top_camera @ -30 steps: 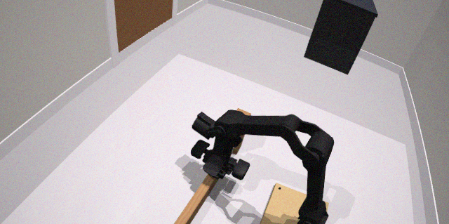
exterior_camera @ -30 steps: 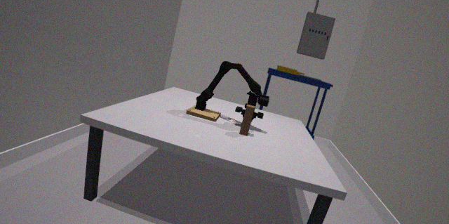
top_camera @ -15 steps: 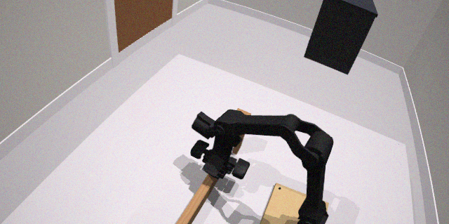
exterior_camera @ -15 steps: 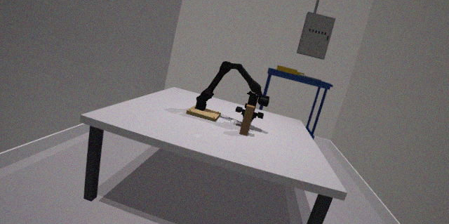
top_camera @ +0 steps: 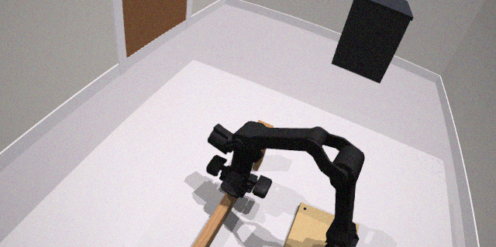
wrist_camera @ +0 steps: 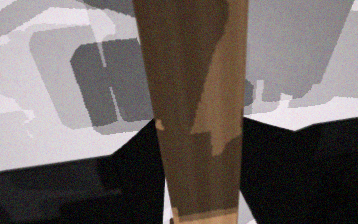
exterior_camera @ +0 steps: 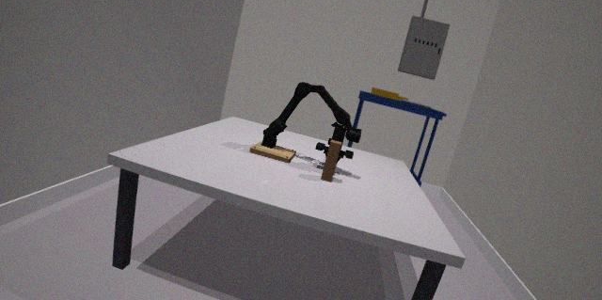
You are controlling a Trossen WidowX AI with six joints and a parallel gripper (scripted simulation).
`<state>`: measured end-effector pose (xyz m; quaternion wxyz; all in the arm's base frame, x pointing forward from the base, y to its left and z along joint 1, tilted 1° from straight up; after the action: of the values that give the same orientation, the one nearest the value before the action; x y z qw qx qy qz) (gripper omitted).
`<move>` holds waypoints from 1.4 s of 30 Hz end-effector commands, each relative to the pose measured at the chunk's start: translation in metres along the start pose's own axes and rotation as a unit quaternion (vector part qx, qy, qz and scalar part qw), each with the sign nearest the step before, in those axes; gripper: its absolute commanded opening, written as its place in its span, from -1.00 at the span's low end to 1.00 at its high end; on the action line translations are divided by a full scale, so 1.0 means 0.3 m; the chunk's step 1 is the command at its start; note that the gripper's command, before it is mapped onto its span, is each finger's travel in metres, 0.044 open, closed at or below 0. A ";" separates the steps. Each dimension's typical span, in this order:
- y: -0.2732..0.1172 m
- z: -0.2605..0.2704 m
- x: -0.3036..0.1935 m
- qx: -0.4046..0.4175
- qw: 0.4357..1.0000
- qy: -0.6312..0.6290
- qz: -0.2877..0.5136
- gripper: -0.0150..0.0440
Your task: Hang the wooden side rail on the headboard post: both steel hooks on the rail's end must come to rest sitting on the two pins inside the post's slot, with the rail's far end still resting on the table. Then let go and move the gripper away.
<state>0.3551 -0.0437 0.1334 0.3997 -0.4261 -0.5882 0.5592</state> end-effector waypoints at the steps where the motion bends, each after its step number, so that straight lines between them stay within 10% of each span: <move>1: -0.010 -0.001 0.000 -0.001 1.000 -0.008 0.000 -0.49; 42: -0.032 -0.001 0.000 -0.001 1.000 -0.008 0.000 -0.49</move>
<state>0.3544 -0.0436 0.1393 0.3994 -0.4235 -0.5882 0.5614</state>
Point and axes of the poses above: the point midway between the two fingers, 35 mm back from their tips, its own y axis out along the fingers, its own z axis across the jaws, x = y × z, the point moved 8 cm from there along -y, back along the fingers, and after that the axes turned 14 degrees about -y, right-handed, at the moved point
